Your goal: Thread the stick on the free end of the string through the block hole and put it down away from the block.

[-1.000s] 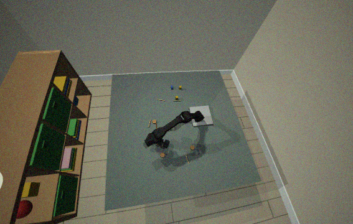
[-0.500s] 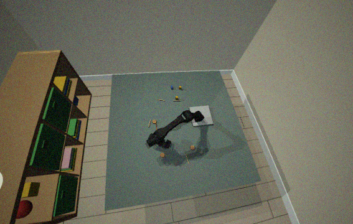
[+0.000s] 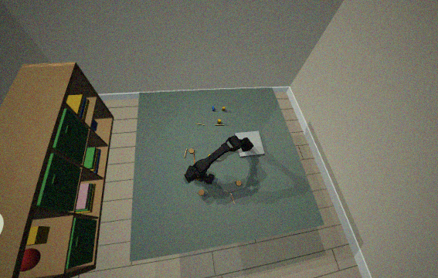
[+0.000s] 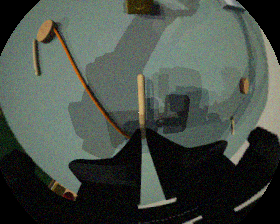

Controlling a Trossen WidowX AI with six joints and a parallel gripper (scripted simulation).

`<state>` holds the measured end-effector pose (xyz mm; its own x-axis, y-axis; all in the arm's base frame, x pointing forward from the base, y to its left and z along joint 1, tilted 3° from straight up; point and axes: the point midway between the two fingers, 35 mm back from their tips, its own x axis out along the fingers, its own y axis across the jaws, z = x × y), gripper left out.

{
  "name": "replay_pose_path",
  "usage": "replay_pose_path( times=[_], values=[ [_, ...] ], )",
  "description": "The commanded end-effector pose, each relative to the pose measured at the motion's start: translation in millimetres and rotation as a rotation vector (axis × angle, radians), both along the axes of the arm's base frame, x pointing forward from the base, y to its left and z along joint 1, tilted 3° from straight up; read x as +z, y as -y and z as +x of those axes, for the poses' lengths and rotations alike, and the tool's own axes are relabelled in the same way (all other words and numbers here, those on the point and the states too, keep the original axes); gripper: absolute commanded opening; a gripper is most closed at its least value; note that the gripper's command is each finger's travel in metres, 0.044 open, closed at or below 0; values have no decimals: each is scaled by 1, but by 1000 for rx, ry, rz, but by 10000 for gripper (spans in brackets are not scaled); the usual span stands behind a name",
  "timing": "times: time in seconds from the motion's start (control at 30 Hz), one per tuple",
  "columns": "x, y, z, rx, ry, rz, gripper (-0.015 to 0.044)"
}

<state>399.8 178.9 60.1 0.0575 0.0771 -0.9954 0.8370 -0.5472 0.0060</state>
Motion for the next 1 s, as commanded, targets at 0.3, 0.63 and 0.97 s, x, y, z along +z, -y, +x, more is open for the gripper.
replay_pose_path(
  times=[0.3, 0.63, 0.97],
  values=[
    [-2, 7, -7, -3, 0, 0, 0],
    [-3, 19, -13, -3, 0, -1, 0],
    [-4, 30, -19, -3, 0, -2, 0]
  ],
)
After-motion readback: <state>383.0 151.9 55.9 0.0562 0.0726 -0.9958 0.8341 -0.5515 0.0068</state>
